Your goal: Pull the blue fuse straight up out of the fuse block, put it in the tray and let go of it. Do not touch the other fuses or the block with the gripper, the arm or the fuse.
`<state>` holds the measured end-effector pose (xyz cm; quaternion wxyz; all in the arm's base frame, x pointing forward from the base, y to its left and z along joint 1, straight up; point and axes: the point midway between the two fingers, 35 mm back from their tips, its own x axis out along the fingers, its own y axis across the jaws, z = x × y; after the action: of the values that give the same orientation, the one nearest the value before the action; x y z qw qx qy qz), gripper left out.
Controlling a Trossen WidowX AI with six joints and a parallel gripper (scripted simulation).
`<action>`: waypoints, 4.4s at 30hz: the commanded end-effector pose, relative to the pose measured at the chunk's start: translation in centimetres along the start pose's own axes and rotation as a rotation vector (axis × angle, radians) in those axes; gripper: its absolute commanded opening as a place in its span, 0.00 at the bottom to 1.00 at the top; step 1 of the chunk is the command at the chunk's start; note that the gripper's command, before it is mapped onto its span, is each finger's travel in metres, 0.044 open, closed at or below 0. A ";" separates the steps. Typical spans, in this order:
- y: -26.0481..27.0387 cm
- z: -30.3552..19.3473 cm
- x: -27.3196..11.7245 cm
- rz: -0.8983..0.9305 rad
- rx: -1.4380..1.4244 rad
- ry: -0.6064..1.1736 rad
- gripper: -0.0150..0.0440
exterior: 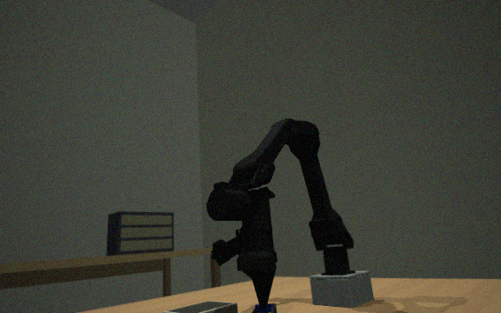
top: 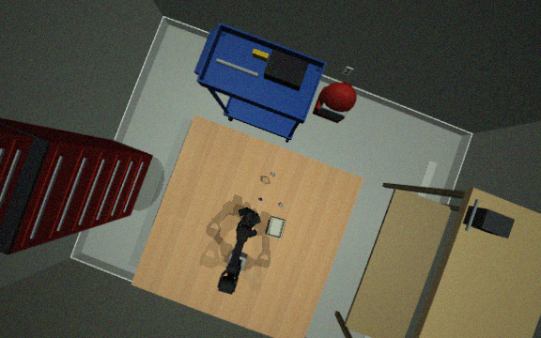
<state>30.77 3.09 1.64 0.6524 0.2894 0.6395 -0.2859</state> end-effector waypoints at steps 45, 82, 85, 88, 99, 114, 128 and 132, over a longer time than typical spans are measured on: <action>0.0 0.0 -2.5 0.003 0.001 0.000 0.25; -2.7 5.2 -5.1 0.001 0.001 -0.004 0.25; -3.6 6.6 -5.2 0.000 0.001 -0.006 0.25; -4.7 7.9 -5.2 -0.001 0.001 -0.007 0.25; -9.3 12.5 -5.2 -0.005 0.001 -0.011 0.25; -13.0 15.2 -5.0 -0.009 0.001 -0.013 0.25; -13.0 15.3 -2.8 -0.009 0.001 -0.013 0.25; -13.0 15.2 -2.1 -0.009 0.001 -0.013 0.25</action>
<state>31.39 -16.96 4.51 0.6565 0.2862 0.6343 -0.2912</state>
